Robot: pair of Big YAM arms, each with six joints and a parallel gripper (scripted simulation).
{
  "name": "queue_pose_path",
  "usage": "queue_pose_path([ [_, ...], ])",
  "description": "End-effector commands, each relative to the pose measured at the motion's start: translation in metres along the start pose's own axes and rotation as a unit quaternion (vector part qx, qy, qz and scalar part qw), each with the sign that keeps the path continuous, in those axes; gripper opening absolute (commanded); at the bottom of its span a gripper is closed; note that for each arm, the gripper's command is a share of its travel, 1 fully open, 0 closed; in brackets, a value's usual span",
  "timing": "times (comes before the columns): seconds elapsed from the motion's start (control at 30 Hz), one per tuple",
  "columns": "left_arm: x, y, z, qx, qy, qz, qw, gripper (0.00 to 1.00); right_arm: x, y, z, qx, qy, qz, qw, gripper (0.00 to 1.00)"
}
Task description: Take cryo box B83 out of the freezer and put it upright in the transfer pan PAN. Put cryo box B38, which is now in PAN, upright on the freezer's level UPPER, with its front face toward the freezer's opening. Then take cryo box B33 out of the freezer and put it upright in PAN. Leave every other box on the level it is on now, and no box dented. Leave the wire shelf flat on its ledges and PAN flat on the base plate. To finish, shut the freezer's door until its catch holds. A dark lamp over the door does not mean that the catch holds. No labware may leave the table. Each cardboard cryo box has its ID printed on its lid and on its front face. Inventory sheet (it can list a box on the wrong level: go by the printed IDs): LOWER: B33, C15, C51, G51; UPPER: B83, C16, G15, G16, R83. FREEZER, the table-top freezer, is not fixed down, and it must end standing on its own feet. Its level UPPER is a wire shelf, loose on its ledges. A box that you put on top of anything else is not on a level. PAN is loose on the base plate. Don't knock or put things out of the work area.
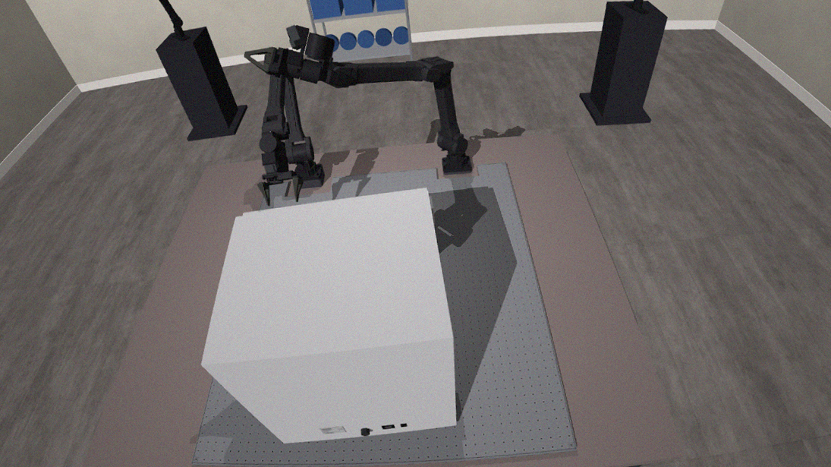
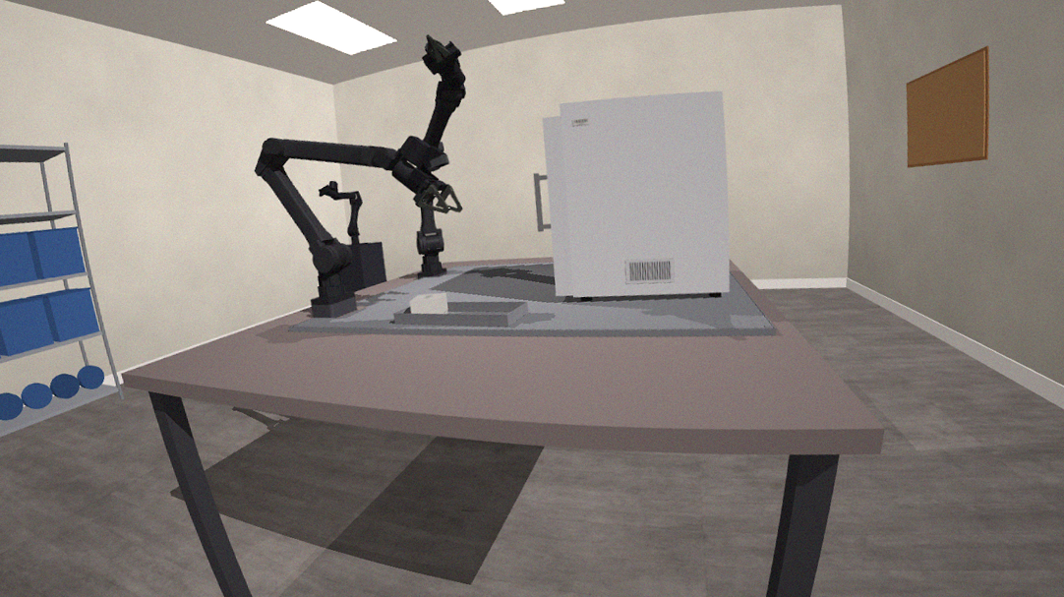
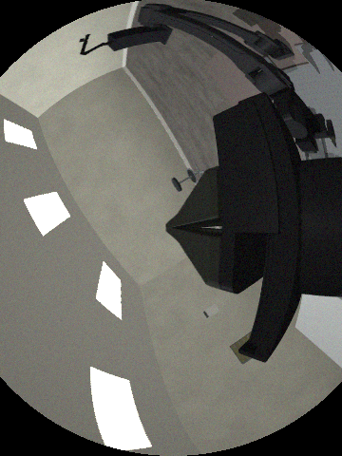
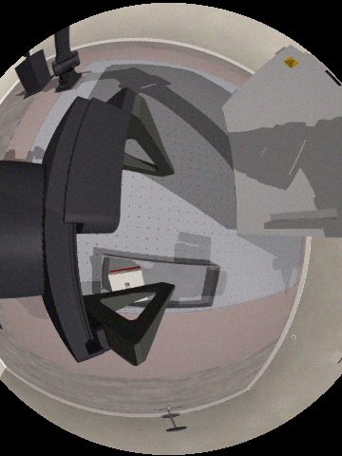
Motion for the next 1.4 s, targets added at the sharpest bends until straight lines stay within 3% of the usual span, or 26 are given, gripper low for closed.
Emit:
queue_pose_path([
  [0.0, 0.015, 0.015, -0.013, 0.007, 0.003, -0.011, 1.0, 0.0, 0.014, 0.045, -0.002, -0.043, 0.011, 0.004, 0.999, 1.0],
  [0.23, 0.029, 0.044, -0.025, -0.008, 0.041, 0.01, 0.999, 0.0, 0.029, 0.079, 0.03, -0.043, 0.011, 0.006, 0.999, 1.0],
  [0.3, 0.029, 0.044, -0.025, -0.008, 0.041, 0.01, 0.999, 0.0, 0.029, 0.079, 0.03, -0.043, 0.011, 0.006, 0.999, 1.0],
  [0.33, 0.023, 0.022, -0.02, 0.004, 0.034, 0.0, 0.999, 0.0, 0.028, 0.079, 0.031, -0.044, 0.009, 0.007, 0.999, 1.0],
  [0.57, 0.05, 0.084, -0.038, -0.008, 0.038, 0.009, 0.999, 0.0, 0.044, 0.113, 0.063, -0.043, 0.01, 0.009, 0.999, 1.0],
  [0.63, 0.043, 0.085, -0.04, -0.018, 0.069, 0.02, 0.997, 0.0, 0.047, 0.119, 0.068, -0.044, 0.01, 0.01, 0.999, 1.0],
  [0.77, 0.052, 0.099, -0.049, -0.017, 0.069, 0.022, 0.997, 0.0, 0.055, 0.136, 0.089, -0.03, 0.007, 0.01, 0.999, 1.0],
  [0.87, 0.053, 0.1, -0.051, -0.008, 0.064, 0.015, 0.998, 0.0, 0.058, 0.142, 0.094, -0.03, 0.007, 0.01, 0.999, 1.0],
  [0.9, 0.048, 0.076, -0.045, 0.006, 0.058, 0.004, 0.998, 0.0, 0.058, 0.143, 0.095, -0.03, 0.007, 0.01, 0.999, 1.0],
  [0.97, 0.053, 0.089, -0.05, 0.003, 0.059, 0.006, 0.998, 0.0, 0.056, 0.146, 0.09, -0.035, 0.006, 0.011, 0.999, 1.0],
  [1.0, 0.06, 0.119, -0.059, -0.02, 0.086, 0.028, 0.996, 0.0, 0.057, 0.152, 0.078, -0.047, 0.009, 0.011, 0.999, 1.0],
  [1.03, 0.053, 0.125, -0.056, -0.03, 0.096, 0.029, 0.994, 0.0, 0.057, 0.152, 0.077, -0.048, 0.009, 0.011, 0.999, 1.0],
  [1.17, 0.065, 0.138, -0.069, -0.026, 0.1, 0.034, 0.994, 0.0, 0.05, 0.134, 0.093, -0.03, 0.004, 0.008, 1.0, 1.0],
  [1.3, 0.07, 0.151, -0.077, -0.016, 0.094, 0.027, 0.995, 0.0, 0.055, 0.148, 0.102, -0.041, 0.007, 0.011, 0.999, 1.0],
  [1.37, 0.08, 0.176, -0.082, -0.029, 0.1, 0.036, 0.994, 0.0, 0.055, 0.15, 0.105, -0.044, 0.007, 0.011, 0.999, 1.0],
])
Point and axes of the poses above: on each arm, the point where the finger pads meet when closed, its own z axis out along the fingers, its own x axis across the jaws, y = z × x, the point moved 8 cm from there along -z, back along the fingers, and after that the axes turned 11 degrees about z, right-handed, at the moved point
